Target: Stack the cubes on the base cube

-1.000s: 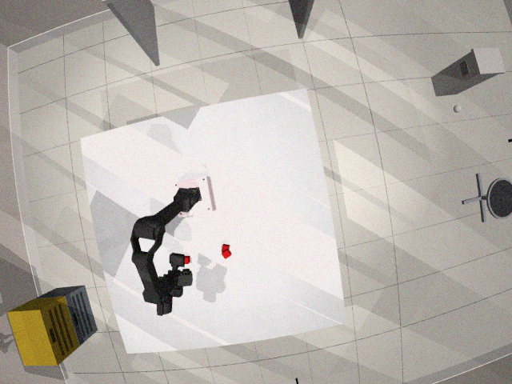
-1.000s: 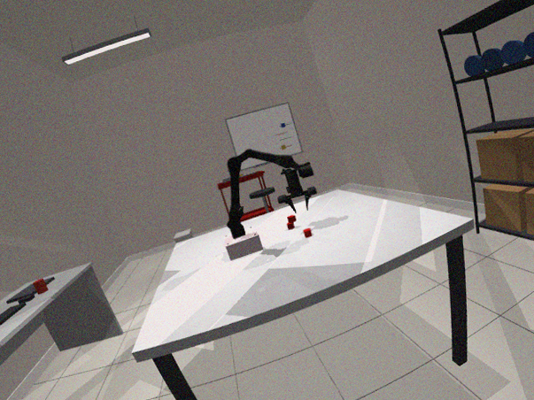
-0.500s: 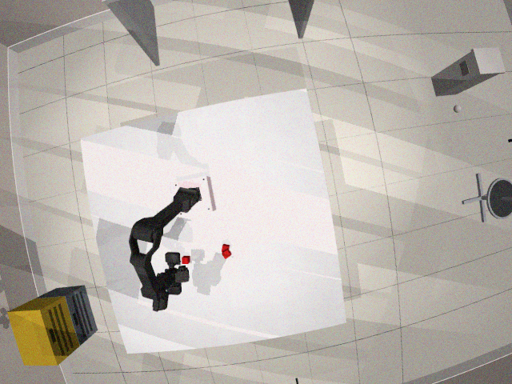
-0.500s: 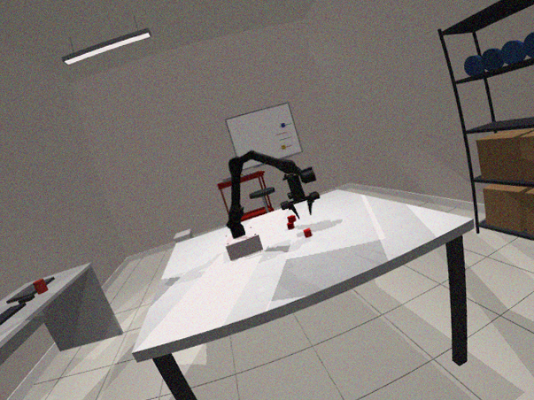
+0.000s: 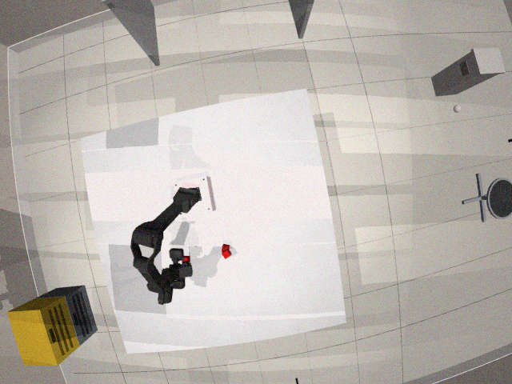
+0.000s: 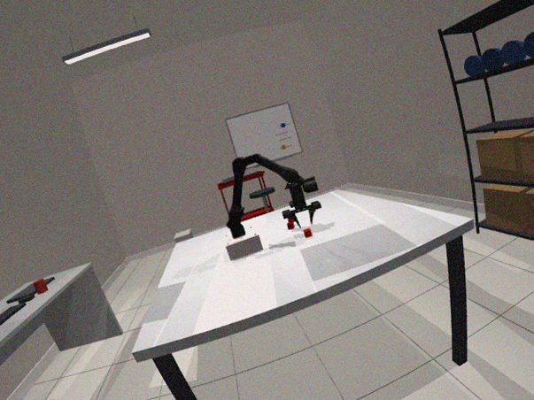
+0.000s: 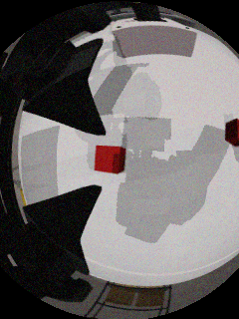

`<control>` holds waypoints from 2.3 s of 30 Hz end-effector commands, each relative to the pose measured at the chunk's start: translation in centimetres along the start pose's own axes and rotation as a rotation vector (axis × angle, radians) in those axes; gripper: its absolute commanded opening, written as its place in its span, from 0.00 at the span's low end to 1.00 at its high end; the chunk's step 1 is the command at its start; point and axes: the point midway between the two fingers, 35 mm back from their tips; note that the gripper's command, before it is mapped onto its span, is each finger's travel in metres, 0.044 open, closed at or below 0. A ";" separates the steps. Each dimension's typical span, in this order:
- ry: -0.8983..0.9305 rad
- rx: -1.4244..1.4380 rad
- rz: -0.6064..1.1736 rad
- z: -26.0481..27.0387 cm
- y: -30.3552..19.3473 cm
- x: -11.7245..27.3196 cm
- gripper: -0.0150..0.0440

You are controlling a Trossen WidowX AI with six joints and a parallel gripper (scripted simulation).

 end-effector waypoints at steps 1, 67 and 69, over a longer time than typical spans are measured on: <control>0.004 0.003 0.004 0.1 -0.1 -0.6 0.70; 0.004 0.003 0.003 -0.1 0.0 6.9 0.43; 0.004 0.003 0.003 0.0 0.0 7.3 0.43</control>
Point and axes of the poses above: the point midway between the two fingers, 35 mm back from their tips, its own x axis back along the fingers, its own z axis across the jaws, y = z × x, and after that the axes turned 9 degrees about -x, right-handed
